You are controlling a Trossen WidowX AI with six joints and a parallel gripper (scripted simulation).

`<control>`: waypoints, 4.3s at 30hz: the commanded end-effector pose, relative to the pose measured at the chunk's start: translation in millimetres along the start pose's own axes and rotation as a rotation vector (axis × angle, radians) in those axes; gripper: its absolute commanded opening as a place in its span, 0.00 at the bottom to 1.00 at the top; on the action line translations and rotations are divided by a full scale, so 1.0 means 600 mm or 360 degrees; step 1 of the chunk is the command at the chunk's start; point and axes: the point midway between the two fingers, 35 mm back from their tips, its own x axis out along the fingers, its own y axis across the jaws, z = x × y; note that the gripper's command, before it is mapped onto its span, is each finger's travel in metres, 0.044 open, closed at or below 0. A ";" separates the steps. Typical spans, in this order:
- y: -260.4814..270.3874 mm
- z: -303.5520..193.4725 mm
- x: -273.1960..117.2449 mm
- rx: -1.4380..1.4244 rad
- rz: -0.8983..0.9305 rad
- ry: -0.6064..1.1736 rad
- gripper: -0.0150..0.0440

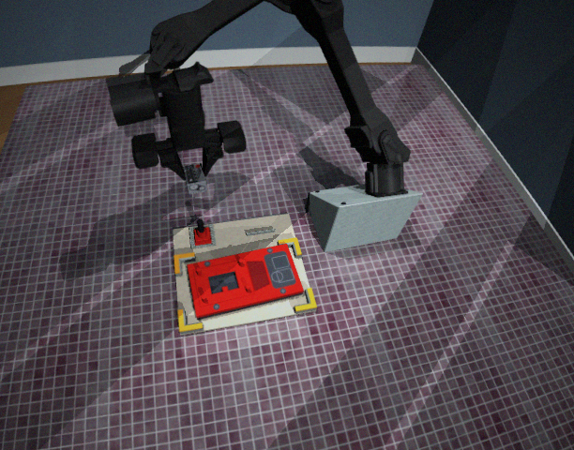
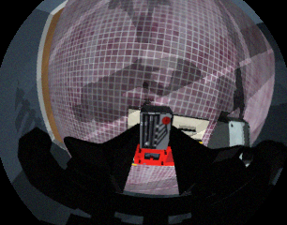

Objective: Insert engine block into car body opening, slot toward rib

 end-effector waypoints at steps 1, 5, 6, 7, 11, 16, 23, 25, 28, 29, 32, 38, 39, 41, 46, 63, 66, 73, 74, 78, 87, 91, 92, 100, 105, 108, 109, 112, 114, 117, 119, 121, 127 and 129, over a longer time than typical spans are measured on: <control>0.004 -0.026 0.005 -0.0181 0.0005 0.0010 0.25; 0.007 -0.046 0.012 -0.0350 0.0005 0.0012 0.25; 0.008 -0.051 0.013 -0.0392 0.0006 0.0012 0.25; 0.008 -0.056 0.015 -0.0436 0.0006 0.0013 0.25; 0.010 -0.077 0.022 -0.0611 0.0007 0.0014 0.25; 0.011 -0.103 0.031 -0.0831 0.0007 0.0014 0.25; 0.012 -0.140 0.044 -0.1130 0.0008 0.0015 0.25; 0.011 -0.150 0.047 -0.1216 0.0008 0.0014 0.25; 0.010 -0.166 0.053 -0.1344 0.0009 0.0014 0.25; 0.010 -0.171 0.054 -0.1387 0.0009 0.0014 0.25; 0.008 -0.186 0.060 -0.1515 0.0009 0.0013 0.25; 0.004 -0.217 0.071 -0.1771 0.0008 0.0011 0.25; 0.003 -0.222 0.073 -0.1814 0.0008 0.0011 0.25; 0.001 -0.232 0.077 -0.1899 0.0007 0.0010 0.25; -0.004 -0.257 0.086 -0.2113 0.0005 0.0007 0.25; -0.015 -0.298 0.102 -0.2539 0.0001 0.0002 0.52; -0.016 -0.299 0.103 -0.2523 0.0001 0.0002 0.52; -0.016 -0.298 0.103 -0.2461 0.0001 0.0002 0.52; -0.016 -0.298 0.103 -0.2461 0.0001 0.0002 0.52; -0.016 -0.298 0.103 -0.2461 0.0001 0.0002 0.52; -0.016 -0.301 0.101 -0.2484 0.0001 0.0002 0.52; -0.016 -0.301 0.101 -0.2494 0.0001 0.0002 0.52; -0.016 -0.301 0.101 -0.2494 0.0001 0.0002 0.52; -0.016 -0.301 0.101 -0.2494 0.0001 0.0002 0.52; -0.016 -0.301 0.103 -0.2473 0.0001 0.0002 0.52; -0.016 -0.301 0.104 -0.2462 0.0001 0.0002 0.52; -0.016 -0.301 0.104 -0.2462 0.0001 0.0002 0.52; -0.016 -0.301 0.104 -0.2463 0.0001 0.0002 0.52; -0.016 -0.301 0.104 -0.2465 0.0001 0.0002 0.52; -0.016 -0.301 0.105 -0.2467 0.0001 0.0002 0.52; -0.016 -0.301 0.105 -0.2470 0.0001 0.0002 0.52; -0.016 -0.301 0.105 -0.2470 0.0001 0.0002 0.52; -0.016 -0.301 0.105 -0.2476 0.0001 0.0002 0.52; -0.016 -0.301 0.105 -0.2476 0.0001 0.0002 0.52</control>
